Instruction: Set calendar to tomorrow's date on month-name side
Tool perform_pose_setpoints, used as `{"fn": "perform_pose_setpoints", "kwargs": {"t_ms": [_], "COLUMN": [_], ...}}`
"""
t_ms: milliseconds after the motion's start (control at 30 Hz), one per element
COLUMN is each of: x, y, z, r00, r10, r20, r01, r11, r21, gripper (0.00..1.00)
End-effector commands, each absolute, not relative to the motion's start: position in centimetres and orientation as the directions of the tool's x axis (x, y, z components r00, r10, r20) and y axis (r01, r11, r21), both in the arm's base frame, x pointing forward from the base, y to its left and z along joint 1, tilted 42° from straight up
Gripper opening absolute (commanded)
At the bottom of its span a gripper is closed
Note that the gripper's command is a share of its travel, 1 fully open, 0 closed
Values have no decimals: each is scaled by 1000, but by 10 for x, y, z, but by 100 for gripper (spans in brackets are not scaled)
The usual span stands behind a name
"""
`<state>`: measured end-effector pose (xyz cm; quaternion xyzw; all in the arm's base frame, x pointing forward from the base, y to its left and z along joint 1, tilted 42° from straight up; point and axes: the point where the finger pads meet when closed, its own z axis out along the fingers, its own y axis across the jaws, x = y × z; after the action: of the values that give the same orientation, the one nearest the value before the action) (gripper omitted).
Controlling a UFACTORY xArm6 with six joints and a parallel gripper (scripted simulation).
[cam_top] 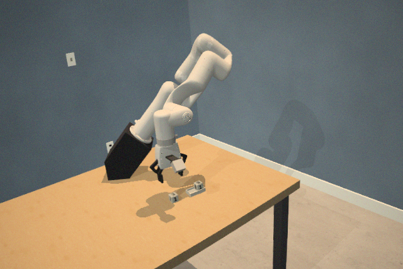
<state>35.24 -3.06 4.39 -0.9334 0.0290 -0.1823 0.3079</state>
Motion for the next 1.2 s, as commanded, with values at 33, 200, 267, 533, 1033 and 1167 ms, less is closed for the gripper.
{"fn": "perform_pose_setpoints", "kwargs": {"t_ms": [33, 200, 267, 533, 1033, 1167], "x": [353, 353, 353, 354, 355, 355], "y": [-31, -31, -31, -30, -29, -28], "z": [45, 44, 44, 43, 42, 42], "r00": [931, 930, 926, 868, 675, 641], "r10": [-167, -152, -122, 90, 393, 431], "r20": [324, 335, 356, 488, 624, 636], "r01": [58, 75, 110, 341, 644, 678], "r11": [-810, -812, -818, -822, -727, -705], "r21": [-584, -578, -565, -456, -239, -205], "gripper": [100, 100, 100, 100, 100, 100]}}
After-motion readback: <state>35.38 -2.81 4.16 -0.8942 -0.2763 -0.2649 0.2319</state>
